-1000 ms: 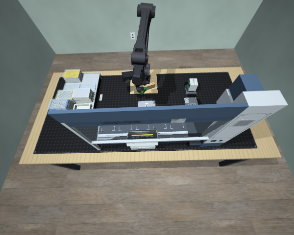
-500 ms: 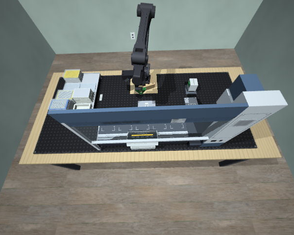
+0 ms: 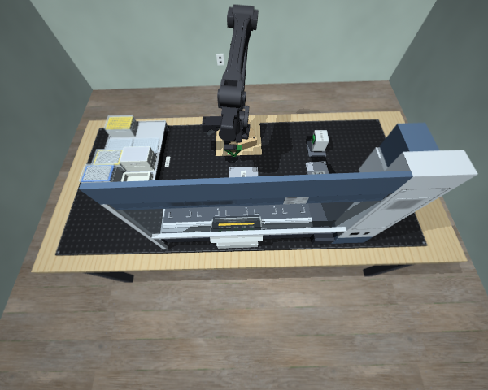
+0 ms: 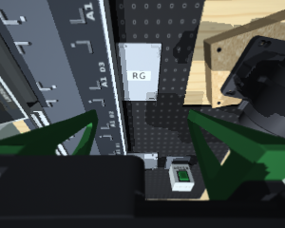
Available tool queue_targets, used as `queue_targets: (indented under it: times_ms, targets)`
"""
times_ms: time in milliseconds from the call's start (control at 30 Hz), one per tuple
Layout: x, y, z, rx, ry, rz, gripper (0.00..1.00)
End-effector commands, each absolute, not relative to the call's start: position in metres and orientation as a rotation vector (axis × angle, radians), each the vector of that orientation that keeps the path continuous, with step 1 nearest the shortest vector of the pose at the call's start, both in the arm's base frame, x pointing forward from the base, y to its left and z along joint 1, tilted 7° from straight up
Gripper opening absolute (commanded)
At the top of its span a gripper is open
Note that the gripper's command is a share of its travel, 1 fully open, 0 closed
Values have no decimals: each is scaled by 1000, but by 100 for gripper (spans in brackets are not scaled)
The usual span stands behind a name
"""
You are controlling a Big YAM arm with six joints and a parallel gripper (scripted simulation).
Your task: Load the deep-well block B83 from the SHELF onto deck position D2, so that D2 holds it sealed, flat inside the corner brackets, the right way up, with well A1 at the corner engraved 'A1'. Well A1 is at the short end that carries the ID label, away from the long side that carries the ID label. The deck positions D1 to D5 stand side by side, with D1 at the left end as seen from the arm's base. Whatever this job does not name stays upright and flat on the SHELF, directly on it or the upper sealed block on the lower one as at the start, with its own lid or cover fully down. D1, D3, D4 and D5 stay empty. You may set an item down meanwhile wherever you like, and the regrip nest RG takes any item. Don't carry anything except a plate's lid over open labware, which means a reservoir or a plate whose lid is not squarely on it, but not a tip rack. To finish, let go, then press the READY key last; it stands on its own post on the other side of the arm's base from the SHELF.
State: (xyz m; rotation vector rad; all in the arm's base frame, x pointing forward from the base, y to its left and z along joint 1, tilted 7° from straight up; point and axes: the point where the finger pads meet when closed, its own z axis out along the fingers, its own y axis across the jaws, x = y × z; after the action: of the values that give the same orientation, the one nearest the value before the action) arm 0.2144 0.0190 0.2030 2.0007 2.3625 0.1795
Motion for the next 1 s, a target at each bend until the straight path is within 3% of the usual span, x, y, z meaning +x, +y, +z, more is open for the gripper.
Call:
queue_targets:
  times_ms: [0, 300, 967]
  targets:
    - [233, 19, 234, 1973, 2297, 257, 100]
    - [232, 19, 234, 1973, 2297, 257, 100]
    - [250, -80, 228, 1952, 2301, 218, 100]
